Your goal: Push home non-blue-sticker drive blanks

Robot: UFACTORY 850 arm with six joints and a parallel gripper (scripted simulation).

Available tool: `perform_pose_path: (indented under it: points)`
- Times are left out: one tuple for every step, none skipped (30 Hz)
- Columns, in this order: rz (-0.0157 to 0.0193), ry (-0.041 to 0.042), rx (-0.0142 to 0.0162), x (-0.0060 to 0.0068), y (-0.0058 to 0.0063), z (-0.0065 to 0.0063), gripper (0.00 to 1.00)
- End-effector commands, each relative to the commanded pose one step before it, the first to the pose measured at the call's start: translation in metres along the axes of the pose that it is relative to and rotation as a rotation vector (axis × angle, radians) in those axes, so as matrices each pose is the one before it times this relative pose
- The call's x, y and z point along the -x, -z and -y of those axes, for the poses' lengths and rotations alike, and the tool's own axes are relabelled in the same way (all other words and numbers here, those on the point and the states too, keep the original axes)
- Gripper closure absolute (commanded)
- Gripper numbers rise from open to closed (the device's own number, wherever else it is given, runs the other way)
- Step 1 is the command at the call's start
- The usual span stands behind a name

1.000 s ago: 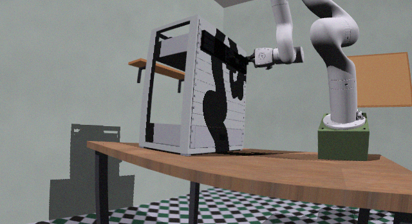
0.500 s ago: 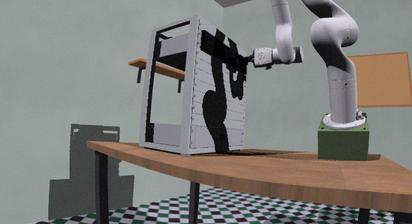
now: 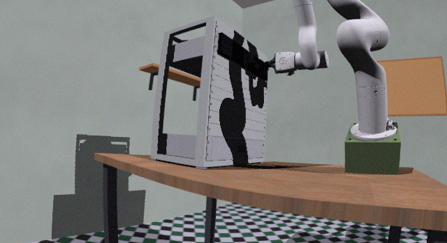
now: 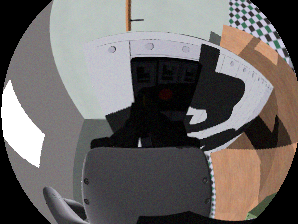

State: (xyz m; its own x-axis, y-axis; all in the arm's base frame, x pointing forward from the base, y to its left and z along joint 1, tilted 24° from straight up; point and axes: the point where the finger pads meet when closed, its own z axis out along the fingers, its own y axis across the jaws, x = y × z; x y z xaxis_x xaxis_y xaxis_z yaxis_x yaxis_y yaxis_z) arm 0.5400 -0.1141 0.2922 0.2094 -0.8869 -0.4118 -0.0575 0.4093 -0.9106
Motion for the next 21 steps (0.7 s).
perform_pose_path:
  points:
    - [0.00025,0.00104,-0.00143,-0.00017,-0.00042,0.00081,1.00]
    - [0.00000,0.00000,0.00000,0.00000,0.00000,0.00000,1.00]
    - [0.00000,0.00000,0.00000,0.00000,0.00000,0.00000,1.00]
    - [0.00000,0.00000,0.00000,0.00000,-0.00003,0.00000,1.00]
    - [0.00000,0.00000,0.00000,0.00000,-0.00019,0.00000,1.00]
    - [0.00000,0.00000,0.00000,0.00000,-0.00040,0.00000,1.00]
    - [0.00000,0.00000,0.00000,0.00000,-0.00056,0.00000,1.00]
    - [0.00000,0.00000,0.00000,0.00000,-0.00062,0.00000,1.00]
    - [0.00000,0.00000,0.00000,0.00000,-0.00056,0.00000,1.00]
    - [0.00000,0.00000,0.00000,0.00000,-0.00040,0.00000,1.00]
    - [0.00000,0.00000,0.00000,0.00000,-0.00019,0.00000,1.00]
    - [0.00000,0.00000,0.00000,0.00000,-0.00003,0.00000,1.00]
    - [0.00000,0.00000,0.00000,0.00000,0.00000,0.00000,1.00]
    - [0.00000,0.00000,0.00000,0.00000,0.00000,0.00000,1.00]
    - [0.00000,0.00000,0.00000,0.00000,0.00000,0.00000,1.00]
    - [0.00000,0.00000,0.00000,0.00000,0.00000,0.00000,1.00]
    - [0.00000,0.00000,0.00000,0.00000,0.00000,0.00000,1.00]
    - [0.00000,0.00000,0.00000,0.00000,0.00000,0.00000,1.00]
    - [0.00000,0.00000,0.00000,0.00000,0.00000,0.00000,1.00]
    - [0.00000,0.00000,0.00000,0.00000,0.00000,0.00000,1.00]
    - [0.00000,0.00000,0.00000,0.00000,-0.00003,0.00000,1.00]
